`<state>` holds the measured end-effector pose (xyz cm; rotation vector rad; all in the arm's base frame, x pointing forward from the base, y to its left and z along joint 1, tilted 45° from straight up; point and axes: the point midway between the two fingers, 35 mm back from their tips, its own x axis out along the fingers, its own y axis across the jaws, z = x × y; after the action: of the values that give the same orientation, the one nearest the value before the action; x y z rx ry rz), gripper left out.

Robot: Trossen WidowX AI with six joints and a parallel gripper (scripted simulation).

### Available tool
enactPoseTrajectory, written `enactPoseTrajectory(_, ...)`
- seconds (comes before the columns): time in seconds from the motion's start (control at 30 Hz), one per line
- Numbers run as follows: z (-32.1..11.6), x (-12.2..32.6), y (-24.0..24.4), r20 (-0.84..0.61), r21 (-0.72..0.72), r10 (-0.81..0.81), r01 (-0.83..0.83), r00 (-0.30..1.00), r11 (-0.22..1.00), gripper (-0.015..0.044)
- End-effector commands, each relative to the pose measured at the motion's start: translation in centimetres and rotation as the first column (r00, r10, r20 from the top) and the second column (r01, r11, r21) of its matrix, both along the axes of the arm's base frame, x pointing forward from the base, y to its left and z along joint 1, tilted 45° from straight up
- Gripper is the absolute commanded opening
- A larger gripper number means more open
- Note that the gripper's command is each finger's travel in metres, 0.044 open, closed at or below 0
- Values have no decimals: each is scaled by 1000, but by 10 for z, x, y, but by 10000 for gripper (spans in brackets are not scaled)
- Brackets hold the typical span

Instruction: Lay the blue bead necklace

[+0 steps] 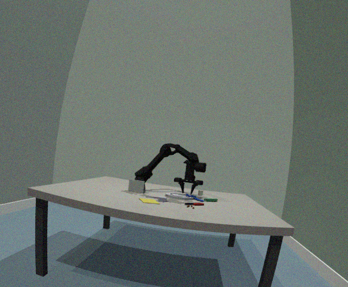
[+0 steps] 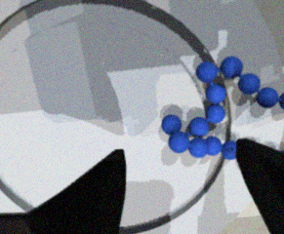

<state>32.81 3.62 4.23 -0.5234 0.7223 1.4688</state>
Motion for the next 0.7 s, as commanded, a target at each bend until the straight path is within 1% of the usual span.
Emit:
enactPoseTrajectory(0.0, 1, 0, 0, 0, 0, 2, -2, 1000, 1000, 341)
enactPoseTrajectory(0.13, 7, -1, -7, -7, 3, 2, -2, 1000, 1000, 440)
enactPoseTrajectory(0.67, 10, -3, -9, -10, 5, 2, -2, 1000, 1000, 440)
